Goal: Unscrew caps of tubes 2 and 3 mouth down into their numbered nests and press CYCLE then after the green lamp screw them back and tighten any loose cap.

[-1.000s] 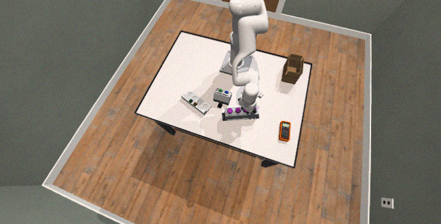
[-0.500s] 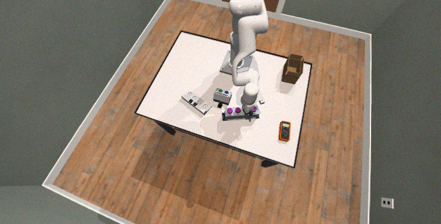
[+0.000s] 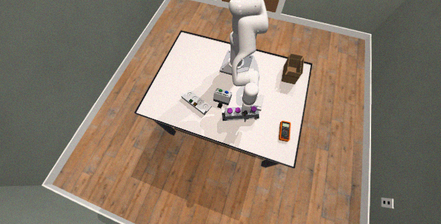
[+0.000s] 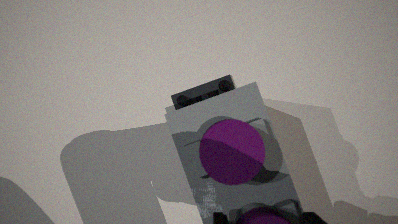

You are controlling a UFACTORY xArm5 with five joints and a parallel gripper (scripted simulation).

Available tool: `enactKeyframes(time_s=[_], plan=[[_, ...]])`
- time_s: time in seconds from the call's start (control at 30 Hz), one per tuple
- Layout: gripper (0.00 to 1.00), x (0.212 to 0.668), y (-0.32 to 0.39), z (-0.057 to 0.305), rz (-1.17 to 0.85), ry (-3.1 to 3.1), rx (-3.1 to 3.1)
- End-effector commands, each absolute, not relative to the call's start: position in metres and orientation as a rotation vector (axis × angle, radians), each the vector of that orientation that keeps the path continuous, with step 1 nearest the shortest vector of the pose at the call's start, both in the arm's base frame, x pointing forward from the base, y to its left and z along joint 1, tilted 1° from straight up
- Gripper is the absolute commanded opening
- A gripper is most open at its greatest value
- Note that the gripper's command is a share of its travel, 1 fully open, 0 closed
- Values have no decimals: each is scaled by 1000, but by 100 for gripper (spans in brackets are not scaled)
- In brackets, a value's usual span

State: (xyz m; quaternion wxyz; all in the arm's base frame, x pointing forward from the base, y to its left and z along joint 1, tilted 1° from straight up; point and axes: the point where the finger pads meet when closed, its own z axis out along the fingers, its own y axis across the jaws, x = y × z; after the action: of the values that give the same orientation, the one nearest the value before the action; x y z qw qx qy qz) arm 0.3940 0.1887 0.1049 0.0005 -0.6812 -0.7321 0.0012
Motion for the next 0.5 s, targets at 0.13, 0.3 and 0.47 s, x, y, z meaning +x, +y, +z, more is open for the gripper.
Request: enactKeyframes(time_s=[0.13,0.3,0.47], plan=[[46,395,189,107,0,-1783,-2596],[46,395,189,107,0,-1773,-2603],[46,395,189,107,0,-1773,-2603]])
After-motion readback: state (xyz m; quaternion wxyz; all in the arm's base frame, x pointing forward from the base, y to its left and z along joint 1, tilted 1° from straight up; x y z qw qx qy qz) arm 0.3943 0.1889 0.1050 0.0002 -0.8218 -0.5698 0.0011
